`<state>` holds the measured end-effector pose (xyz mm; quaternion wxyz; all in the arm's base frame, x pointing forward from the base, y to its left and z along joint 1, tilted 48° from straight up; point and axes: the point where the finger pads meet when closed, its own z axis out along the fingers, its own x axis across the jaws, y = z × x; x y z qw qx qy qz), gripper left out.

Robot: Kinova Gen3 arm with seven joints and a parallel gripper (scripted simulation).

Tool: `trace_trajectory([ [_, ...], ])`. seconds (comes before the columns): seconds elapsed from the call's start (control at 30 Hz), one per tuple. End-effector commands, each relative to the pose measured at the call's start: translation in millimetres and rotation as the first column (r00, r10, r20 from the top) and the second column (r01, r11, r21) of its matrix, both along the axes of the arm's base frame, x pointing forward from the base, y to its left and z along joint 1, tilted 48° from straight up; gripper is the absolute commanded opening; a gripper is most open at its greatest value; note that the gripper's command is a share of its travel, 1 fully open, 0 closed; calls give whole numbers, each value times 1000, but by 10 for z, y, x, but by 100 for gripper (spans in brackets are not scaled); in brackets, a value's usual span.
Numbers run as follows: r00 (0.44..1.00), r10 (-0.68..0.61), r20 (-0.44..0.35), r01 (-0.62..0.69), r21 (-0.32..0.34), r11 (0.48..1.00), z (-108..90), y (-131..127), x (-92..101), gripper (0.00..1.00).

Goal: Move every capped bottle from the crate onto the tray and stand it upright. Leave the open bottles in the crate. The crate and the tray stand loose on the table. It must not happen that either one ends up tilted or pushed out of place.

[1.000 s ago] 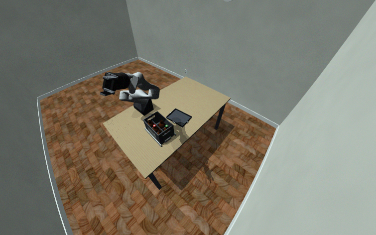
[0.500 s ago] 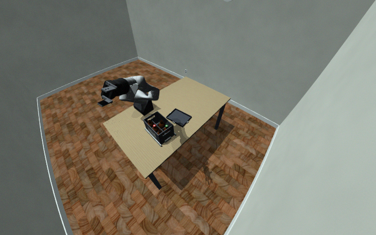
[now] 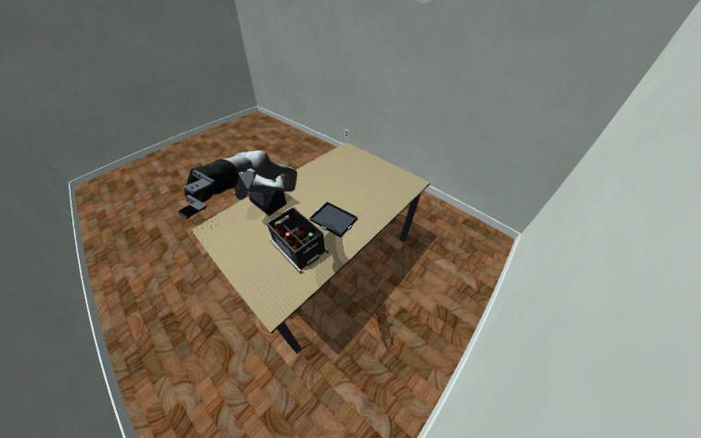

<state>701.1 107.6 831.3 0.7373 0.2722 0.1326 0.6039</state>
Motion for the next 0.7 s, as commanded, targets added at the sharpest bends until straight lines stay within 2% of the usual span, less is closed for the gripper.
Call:
trace_trajectory([
  [0.0, 1000, -7, 2, 7, -9, 1000, 9, -69, 4, 100],
  [0.03, 1000, -1, 2, 1, -1, 1000, 10, -42, 0, 100],
  [0.5, 1000, -7, 2, 7, -9, 1000, 12, -502, 81, 100],
  [0.6, 1000, -12, 3, 12, 1, 1000, 13, -458, 76, 100],
  [0.67, 999, -38, 2, 38, 0, 999, 14, -525, 74, 100],
])
